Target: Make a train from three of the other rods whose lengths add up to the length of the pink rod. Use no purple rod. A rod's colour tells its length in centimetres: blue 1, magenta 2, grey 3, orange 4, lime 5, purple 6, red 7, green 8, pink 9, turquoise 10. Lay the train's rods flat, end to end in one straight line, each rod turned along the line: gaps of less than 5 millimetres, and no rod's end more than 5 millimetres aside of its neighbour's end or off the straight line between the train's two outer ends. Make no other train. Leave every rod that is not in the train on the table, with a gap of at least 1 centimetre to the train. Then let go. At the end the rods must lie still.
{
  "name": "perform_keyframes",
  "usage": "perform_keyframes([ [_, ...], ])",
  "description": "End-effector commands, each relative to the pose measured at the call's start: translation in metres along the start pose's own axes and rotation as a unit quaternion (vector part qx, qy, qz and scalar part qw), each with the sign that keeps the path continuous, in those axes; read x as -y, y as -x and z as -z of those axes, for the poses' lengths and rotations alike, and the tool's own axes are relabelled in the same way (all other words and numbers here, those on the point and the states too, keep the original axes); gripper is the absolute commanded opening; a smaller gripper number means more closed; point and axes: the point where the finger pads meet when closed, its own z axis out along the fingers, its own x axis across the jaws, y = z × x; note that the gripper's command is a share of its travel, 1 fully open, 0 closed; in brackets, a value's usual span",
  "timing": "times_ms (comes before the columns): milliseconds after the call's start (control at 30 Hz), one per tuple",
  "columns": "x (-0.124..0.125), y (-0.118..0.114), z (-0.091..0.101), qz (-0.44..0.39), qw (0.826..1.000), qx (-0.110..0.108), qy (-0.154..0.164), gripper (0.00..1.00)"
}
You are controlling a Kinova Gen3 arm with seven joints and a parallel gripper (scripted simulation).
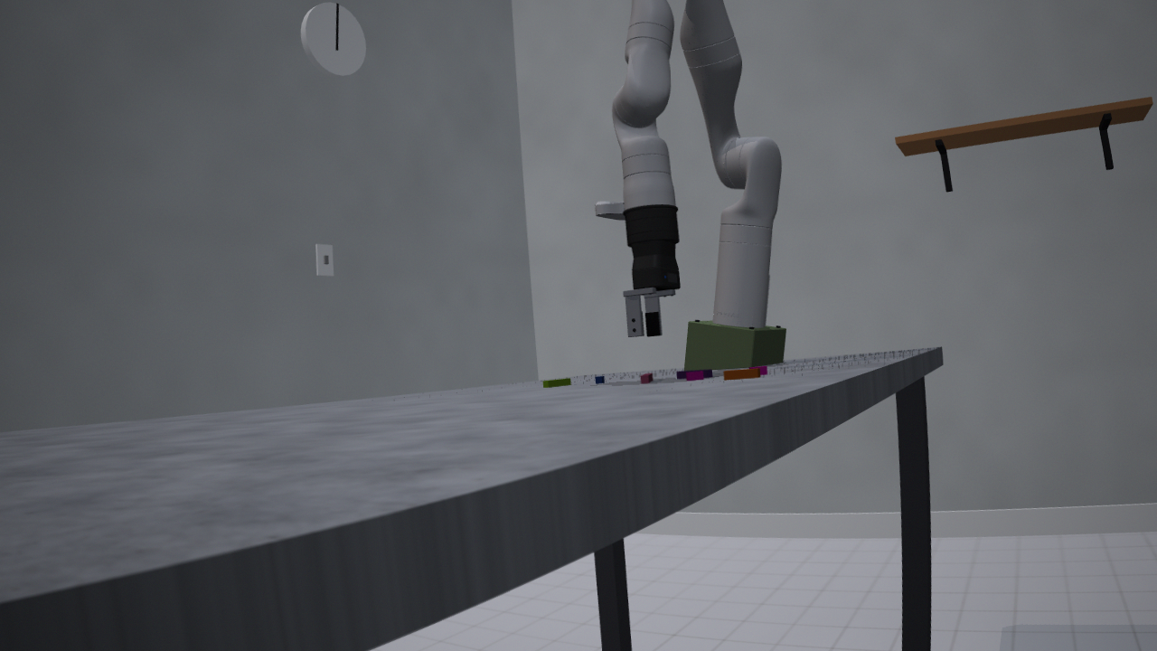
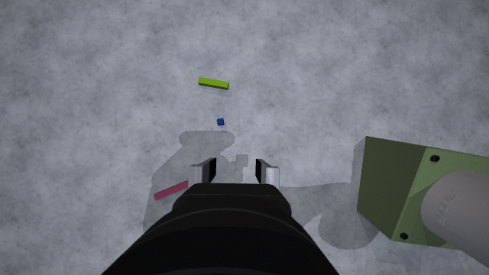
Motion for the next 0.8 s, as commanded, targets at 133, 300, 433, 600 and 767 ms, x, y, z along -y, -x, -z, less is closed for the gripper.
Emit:
perform_keyframes([
  [133,-0.0014,-0.0007,-0.0003,-0.007,1.000,-0.002,0.002,1.00],
  [300,-0.0014,-0.0007,-0.0003,-0.007,1.000,-0.002,0.002,1.00],
  [433,-0.0014,-0.0007,-0.0003,-0.007,1.000,-0.002,0.002,1.00],
  [600,-0.0016,-0.0005,-0.0004,-0.005,1.000,-0.002,0.003,1.00],
  [767,-0.0022,0.0001,-0.0006,0.002,1.000,-0.002,0.003,1.00],
])
